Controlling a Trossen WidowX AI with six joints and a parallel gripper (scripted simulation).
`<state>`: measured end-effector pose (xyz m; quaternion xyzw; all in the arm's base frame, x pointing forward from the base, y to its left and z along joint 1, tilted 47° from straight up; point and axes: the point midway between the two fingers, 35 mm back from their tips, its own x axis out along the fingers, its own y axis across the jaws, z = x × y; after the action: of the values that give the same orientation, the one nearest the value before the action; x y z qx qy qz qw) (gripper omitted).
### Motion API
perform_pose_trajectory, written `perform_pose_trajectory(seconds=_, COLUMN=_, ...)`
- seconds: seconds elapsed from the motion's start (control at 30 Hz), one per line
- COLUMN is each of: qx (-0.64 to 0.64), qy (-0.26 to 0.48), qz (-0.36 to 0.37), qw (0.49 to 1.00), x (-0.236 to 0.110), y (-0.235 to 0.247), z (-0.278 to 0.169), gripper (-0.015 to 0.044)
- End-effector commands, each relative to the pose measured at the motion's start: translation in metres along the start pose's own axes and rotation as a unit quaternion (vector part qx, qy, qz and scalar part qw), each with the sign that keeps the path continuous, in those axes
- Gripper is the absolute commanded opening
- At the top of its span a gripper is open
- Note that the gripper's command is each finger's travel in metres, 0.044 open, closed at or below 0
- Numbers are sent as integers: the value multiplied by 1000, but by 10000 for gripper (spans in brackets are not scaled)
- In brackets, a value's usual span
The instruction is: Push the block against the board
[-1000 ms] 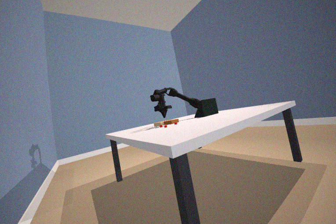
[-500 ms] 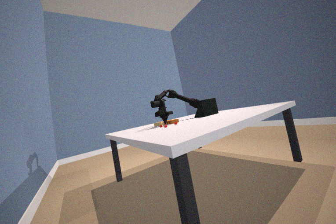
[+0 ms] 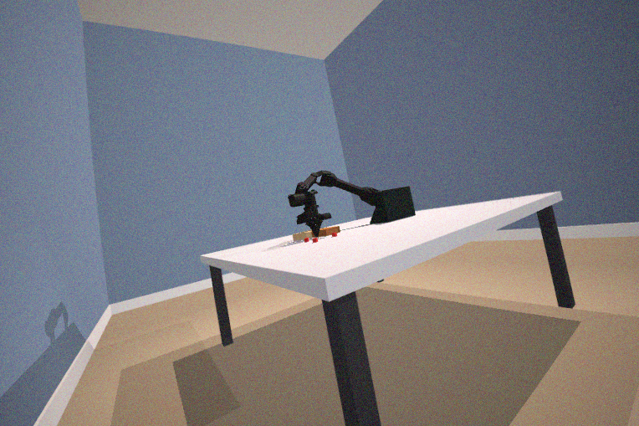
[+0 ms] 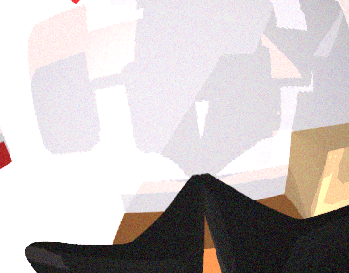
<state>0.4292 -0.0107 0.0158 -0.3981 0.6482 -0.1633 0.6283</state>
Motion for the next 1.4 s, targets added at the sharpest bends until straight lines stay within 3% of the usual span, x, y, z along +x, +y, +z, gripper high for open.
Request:
perform_pose_trajectory(seconds=0.0, qx=2, qy=-3, qz=-2, qw=1000, x=-2, y=-3, z=-5, gripper=0)
perform_pose_trajectory(seconds=0.87, qx=1, qy=-2, qz=-2, qw=1000, x=-1, y=-3, z=-32, gripper=0)
perform_pose_trajectory(seconds=1.37, qx=2, qy=-3, qz=-2, qw=1000, x=-2, y=-3, z=-12, gripper=0)
